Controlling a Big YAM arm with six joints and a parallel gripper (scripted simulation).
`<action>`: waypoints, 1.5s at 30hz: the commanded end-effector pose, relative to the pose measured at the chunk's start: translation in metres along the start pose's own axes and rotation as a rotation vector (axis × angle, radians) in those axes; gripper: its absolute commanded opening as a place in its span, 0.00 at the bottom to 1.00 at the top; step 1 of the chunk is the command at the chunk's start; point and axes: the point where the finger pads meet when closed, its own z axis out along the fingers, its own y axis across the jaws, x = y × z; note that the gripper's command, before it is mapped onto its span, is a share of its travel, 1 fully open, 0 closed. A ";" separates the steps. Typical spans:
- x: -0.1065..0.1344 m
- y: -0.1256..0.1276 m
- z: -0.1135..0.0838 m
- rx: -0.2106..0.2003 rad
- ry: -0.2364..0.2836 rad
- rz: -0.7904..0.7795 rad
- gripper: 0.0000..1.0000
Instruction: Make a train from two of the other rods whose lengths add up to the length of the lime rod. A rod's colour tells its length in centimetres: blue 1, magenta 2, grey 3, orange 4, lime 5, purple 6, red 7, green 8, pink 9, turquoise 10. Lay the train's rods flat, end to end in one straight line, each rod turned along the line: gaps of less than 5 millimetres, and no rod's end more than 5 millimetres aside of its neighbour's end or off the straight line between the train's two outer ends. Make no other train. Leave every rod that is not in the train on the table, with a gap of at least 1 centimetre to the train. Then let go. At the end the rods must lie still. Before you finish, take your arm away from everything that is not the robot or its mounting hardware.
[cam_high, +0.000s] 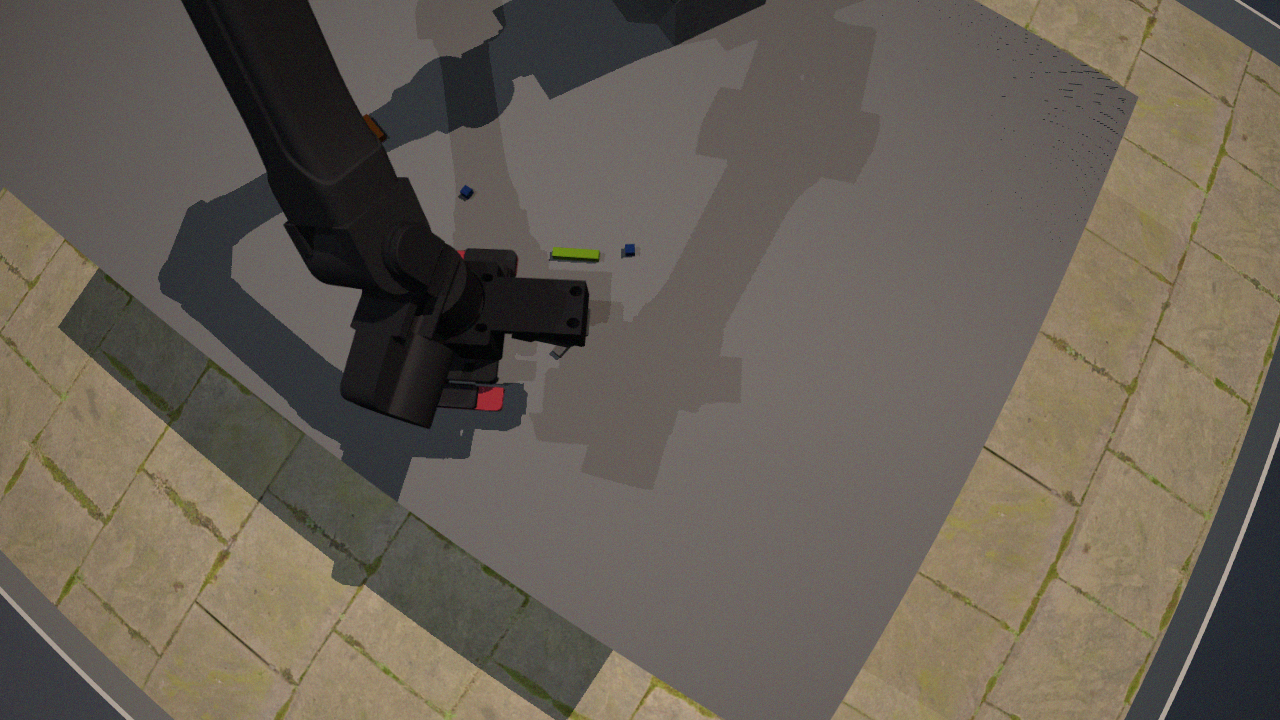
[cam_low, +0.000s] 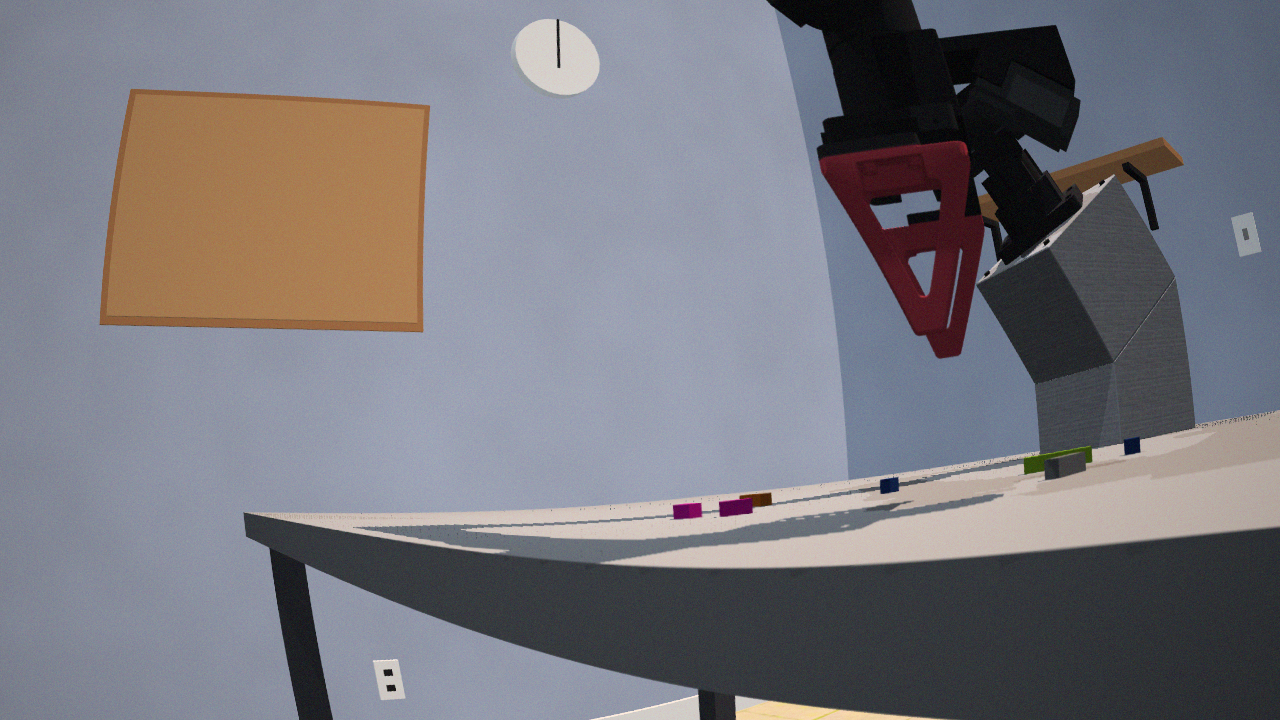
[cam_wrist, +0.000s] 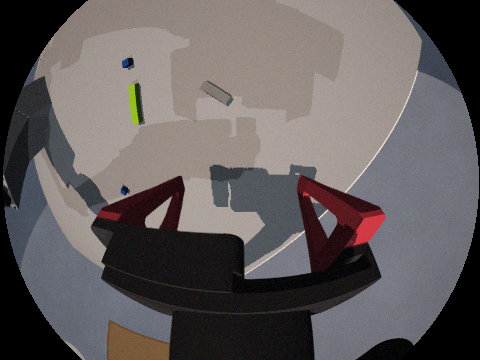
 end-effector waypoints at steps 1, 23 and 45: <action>-0.010 -0.019 -0.006 0.025 -0.006 -0.121 1.00; -0.014 -0.021 -0.008 0.025 0.004 -0.288 1.00; -0.014 -0.021 -0.008 0.025 0.004 -0.285 1.00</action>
